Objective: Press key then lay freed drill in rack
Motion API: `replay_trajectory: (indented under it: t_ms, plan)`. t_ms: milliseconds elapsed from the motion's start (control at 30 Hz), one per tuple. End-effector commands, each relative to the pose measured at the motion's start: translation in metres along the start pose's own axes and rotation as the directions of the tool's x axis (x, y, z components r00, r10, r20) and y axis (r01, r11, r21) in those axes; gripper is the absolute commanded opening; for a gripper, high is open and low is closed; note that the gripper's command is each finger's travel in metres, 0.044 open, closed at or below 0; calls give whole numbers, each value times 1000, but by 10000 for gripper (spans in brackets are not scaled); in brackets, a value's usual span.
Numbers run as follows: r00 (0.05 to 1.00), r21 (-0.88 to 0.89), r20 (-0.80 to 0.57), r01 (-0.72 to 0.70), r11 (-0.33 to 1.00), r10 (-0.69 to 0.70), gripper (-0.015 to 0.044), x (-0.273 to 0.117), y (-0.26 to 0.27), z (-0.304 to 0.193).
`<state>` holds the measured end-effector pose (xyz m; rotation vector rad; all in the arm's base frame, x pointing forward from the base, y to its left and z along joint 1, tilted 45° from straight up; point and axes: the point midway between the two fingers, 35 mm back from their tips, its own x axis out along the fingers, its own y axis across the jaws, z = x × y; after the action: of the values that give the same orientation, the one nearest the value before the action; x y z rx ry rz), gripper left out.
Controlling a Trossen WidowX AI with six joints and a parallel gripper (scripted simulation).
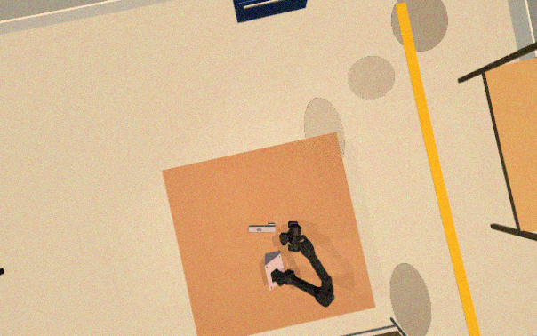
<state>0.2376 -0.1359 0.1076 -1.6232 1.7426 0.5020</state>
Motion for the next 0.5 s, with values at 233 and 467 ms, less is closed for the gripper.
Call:
replay_trajectory:
  t_ms: [233, 467]
  plan:
    - [1000, -1, -1, 5, 1000, -5, 0, 0, 18, -5]
    - [1000, -2, -1, 4, 1000, -4, 0, 1, 29, -8]
